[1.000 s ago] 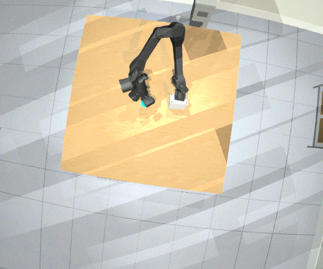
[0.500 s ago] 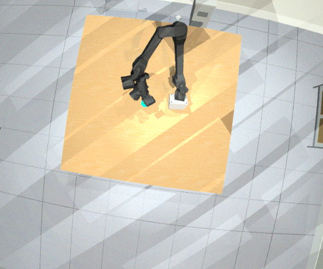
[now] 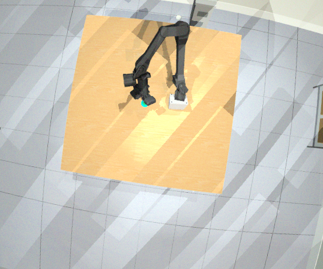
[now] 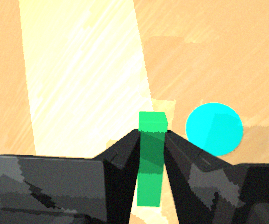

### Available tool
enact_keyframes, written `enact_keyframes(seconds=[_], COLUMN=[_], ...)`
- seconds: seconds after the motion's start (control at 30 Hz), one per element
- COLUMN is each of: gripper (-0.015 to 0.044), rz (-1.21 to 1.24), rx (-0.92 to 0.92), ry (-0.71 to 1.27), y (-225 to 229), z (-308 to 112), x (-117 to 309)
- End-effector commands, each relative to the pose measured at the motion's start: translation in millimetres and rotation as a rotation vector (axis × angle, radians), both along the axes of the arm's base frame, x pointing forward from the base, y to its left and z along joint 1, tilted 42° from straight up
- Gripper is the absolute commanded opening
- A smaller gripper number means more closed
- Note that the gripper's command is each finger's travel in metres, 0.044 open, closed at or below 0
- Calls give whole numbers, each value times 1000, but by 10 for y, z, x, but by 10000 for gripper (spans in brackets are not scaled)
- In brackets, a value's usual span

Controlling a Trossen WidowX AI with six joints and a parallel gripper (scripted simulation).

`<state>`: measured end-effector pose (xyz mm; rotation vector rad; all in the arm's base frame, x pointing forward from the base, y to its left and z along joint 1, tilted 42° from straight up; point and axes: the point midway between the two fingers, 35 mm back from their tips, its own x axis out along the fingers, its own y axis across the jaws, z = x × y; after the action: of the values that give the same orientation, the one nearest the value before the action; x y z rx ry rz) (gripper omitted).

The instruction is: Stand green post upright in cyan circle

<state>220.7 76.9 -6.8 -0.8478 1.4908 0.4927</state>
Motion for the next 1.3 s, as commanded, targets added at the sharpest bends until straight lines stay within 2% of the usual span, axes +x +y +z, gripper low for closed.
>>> enact_keyframes(seconds=[0.0, 1.27], gripper=[22, 22], rz=[5, 56], rx=[37, 272], ry=[-6, -89], y=[3, -10], z=[-8, -45], x=[-5, 5])
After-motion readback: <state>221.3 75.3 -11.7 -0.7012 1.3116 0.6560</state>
